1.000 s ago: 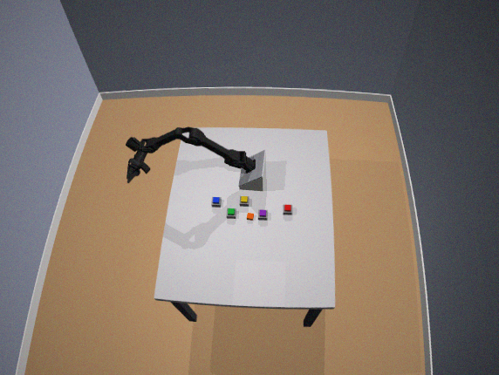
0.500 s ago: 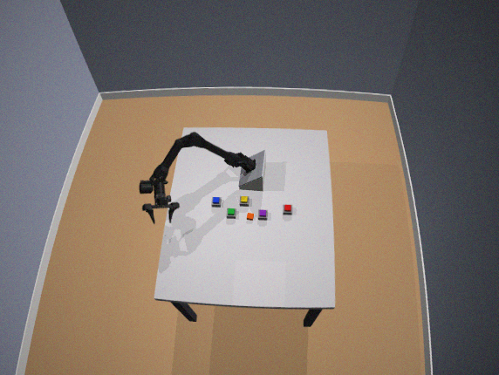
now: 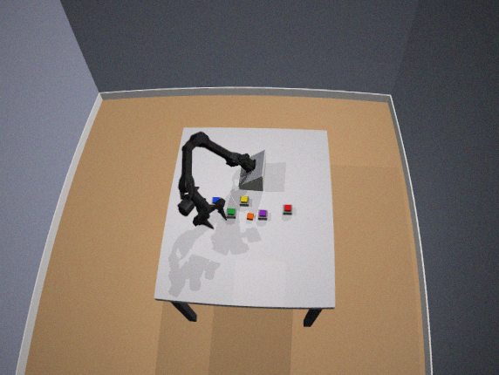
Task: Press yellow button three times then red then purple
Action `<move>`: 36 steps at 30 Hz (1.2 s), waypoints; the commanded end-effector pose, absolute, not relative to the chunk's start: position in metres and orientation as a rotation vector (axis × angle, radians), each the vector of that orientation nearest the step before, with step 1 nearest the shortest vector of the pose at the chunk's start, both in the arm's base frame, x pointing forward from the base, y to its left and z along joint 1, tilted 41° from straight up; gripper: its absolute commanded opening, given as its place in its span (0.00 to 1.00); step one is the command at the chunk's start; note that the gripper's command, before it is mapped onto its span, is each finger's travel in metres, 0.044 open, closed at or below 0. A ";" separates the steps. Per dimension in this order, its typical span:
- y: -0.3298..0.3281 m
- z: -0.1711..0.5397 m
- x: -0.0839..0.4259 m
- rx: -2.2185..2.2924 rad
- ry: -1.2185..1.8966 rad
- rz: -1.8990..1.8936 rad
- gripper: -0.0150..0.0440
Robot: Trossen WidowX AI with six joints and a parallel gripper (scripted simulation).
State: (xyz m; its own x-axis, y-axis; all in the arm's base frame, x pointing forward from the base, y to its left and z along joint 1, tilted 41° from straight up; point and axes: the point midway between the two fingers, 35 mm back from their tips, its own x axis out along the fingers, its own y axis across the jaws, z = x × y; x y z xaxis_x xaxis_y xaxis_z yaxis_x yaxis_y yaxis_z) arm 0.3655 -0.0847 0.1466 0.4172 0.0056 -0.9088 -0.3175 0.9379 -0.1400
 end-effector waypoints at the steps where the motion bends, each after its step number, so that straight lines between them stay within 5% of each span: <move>1: -0.037 0.107 0.327 -0.221 1.364 0.105 0.93; 14: 0.020 0.068 0.187 -0.501 1.562 -0.559 0.93; 24: 0.019 0.069 0.182 -0.528 1.537 -0.590 0.93; 36: -0.021 0.023 0.179 -0.529 1.536 -0.592 0.40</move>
State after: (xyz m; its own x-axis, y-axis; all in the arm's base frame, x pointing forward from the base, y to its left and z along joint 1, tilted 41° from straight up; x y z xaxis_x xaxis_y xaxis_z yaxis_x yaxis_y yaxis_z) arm 0.1799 -0.0186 0.0245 -0.0528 -0.6480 -0.7598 0.0279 0.7596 -0.6498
